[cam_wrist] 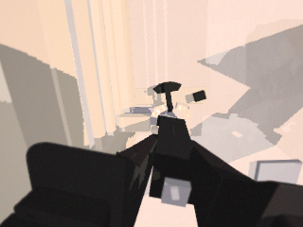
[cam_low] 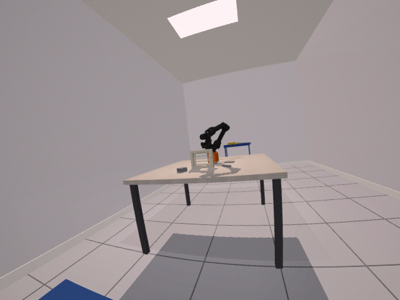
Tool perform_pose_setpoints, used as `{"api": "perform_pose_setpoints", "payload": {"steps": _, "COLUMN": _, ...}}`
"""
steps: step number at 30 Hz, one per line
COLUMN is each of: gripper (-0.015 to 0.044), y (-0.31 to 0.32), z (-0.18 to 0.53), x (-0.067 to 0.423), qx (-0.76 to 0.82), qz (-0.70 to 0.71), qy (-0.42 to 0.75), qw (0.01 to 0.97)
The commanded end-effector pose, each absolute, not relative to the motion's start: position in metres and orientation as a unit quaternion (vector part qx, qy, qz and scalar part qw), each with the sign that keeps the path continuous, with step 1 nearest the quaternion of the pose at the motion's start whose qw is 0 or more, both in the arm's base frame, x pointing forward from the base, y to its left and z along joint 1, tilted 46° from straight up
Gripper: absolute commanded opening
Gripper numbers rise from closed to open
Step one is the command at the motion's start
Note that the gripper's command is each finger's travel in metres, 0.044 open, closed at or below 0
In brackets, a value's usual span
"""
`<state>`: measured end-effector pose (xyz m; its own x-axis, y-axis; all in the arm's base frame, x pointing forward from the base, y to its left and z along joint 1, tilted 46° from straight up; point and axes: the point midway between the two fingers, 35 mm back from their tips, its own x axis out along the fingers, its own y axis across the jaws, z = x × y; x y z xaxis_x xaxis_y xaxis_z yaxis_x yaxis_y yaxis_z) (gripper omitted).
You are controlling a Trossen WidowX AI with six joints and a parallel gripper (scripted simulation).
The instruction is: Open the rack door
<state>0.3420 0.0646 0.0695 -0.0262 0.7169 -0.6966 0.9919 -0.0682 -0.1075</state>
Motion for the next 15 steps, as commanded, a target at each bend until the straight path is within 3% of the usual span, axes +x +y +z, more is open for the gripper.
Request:
{"api": "perform_pose_setpoints", "payload": {"steps": 1, "gripper": 0.0033, "y": 0.0643, "z": 0.0693, "x": 0.3421, "qx": 0.662, "qz": -0.312, "qy": 0.645, "qw": 0.221}}
{"api": "perform_pose_setpoints", "payload": {"steps": 15, "gripper": 0.0015, "y": 0.0622, "z": 0.0674, "x": 0.336, "qx": 0.644, "qz": -0.264, "qy": 0.666, "qw": 0.268}}
